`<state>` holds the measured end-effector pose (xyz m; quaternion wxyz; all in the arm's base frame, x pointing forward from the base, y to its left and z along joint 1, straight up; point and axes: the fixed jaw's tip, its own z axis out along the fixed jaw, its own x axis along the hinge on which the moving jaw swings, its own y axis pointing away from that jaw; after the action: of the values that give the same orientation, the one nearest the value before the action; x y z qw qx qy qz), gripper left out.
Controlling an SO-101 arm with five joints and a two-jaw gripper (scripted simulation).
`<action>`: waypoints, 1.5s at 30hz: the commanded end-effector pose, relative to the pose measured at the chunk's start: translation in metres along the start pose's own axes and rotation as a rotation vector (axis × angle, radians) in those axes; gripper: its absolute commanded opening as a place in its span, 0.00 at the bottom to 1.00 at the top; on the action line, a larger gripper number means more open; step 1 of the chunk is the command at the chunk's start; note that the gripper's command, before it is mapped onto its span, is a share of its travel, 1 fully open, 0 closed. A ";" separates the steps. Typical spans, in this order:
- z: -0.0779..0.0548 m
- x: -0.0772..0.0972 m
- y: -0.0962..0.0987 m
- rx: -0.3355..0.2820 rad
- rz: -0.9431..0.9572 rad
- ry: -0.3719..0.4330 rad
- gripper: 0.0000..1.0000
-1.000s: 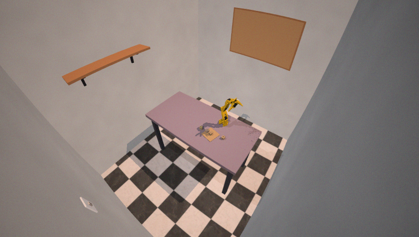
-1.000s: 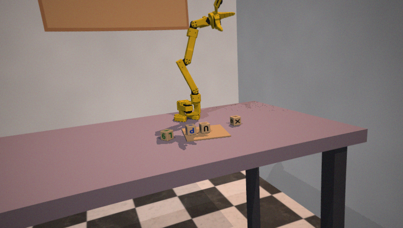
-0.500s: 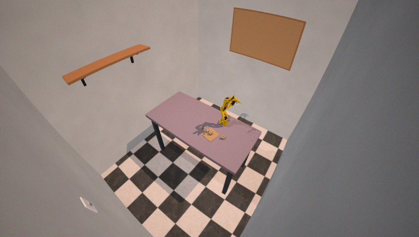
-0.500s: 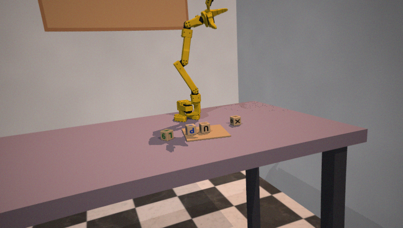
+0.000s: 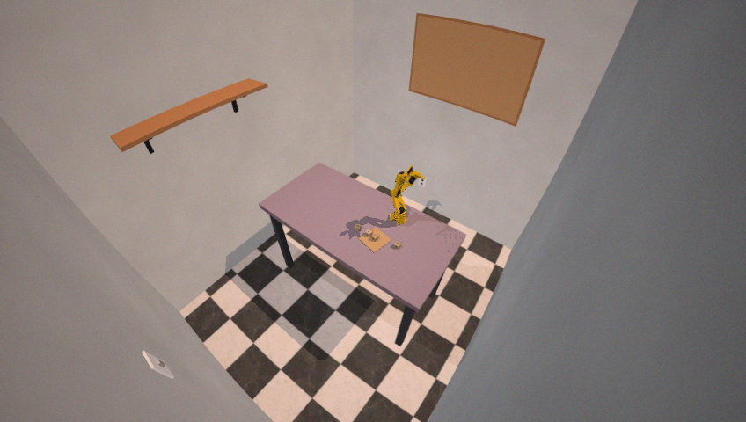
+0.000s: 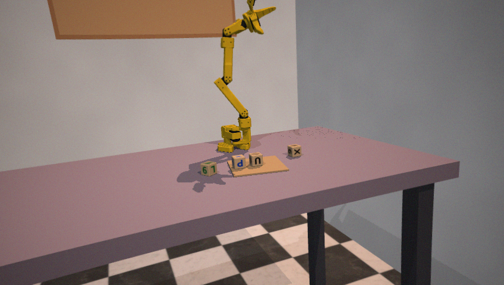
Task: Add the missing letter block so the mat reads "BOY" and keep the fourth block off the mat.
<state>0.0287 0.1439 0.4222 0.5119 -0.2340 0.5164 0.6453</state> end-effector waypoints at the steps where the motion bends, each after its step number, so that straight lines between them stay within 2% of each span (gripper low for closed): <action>1: -0.010 -0.010 0.005 -0.024 0.001 -0.047 1.00; 8: -0.012 -0.011 0.006 -0.027 0.001 -0.054 1.00; 17: -0.035 -0.026 0.013 -0.068 0.001 -0.133 1.00; 25: -0.038 -0.028 0.014 -0.073 0.001 -0.143 1.00; 34: -0.063 -0.041 0.021 -0.114 0.001 -0.222 1.00; 41: -0.065 -0.042 0.022 -0.117 0.001 -0.229 1.00; 45: -0.074 -0.046 0.024 -0.131 0.001 -0.255 1.00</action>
<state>0.0085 0.0633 0.4425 0.5540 -0.1870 0.4125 0.6985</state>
